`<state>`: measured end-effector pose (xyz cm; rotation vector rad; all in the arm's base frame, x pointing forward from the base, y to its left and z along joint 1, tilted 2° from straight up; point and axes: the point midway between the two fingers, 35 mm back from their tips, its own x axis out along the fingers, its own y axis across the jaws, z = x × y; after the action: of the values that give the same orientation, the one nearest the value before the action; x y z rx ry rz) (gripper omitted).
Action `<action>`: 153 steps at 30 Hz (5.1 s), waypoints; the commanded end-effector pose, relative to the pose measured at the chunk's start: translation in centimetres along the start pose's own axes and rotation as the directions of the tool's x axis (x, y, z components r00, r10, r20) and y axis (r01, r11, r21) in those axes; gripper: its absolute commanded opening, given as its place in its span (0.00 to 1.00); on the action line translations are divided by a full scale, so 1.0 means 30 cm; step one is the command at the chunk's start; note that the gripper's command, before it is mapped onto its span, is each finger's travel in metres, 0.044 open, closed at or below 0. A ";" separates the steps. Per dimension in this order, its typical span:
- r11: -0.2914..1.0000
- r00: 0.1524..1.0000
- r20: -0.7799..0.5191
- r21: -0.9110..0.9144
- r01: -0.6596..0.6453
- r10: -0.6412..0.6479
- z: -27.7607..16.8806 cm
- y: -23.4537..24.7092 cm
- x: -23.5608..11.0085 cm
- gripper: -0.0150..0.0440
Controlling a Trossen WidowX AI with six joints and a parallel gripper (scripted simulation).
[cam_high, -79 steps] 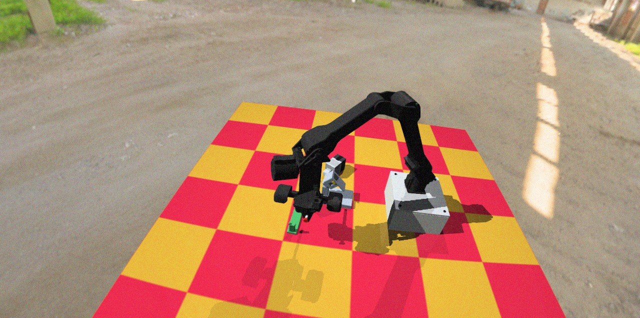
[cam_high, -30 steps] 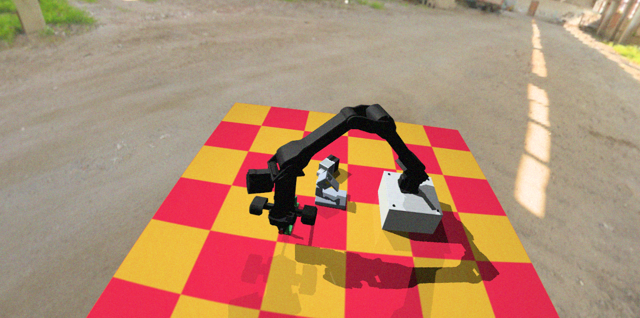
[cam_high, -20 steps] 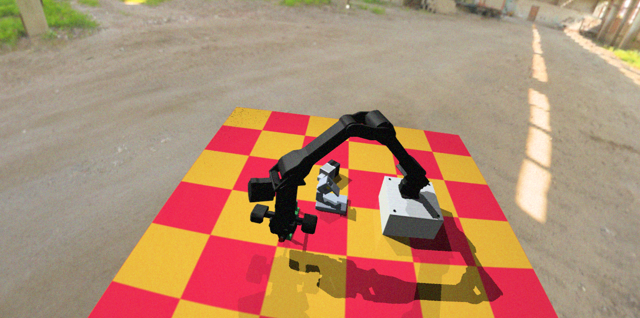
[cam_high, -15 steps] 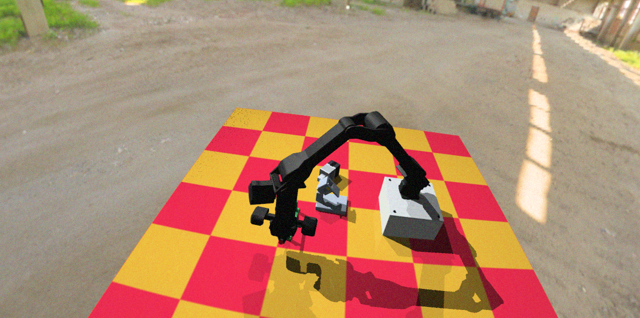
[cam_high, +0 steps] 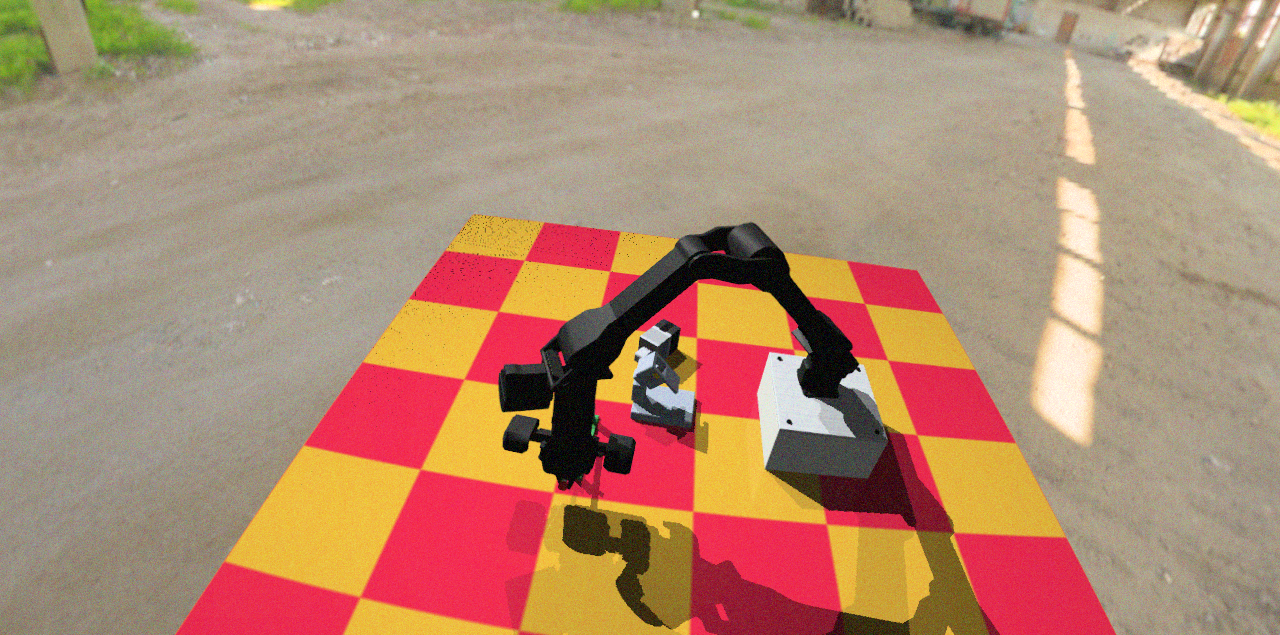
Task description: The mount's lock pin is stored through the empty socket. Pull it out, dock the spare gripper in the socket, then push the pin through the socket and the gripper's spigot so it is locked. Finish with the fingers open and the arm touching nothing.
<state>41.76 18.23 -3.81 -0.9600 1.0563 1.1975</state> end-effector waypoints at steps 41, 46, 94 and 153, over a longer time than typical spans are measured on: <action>1.000 1.000 -0.004 0.005 -0.001 0.001 0.039 0.003 -0.234 0.77; 1.000 0.998 -0.065 0.012 -0.015 0.016 -0.105 -0.012 -0.413 0.56; 1.000 0.997 -0.074 0.013 -0.019 0.020 -0.204 -0.005 -0.071 0.56; 1.000 0.997 -0.072 0.016 -0.026 0.027 -0.210 0.006 -0.104 0.25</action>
<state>40.71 11.64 -2.35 -0.9866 1.1371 1.1819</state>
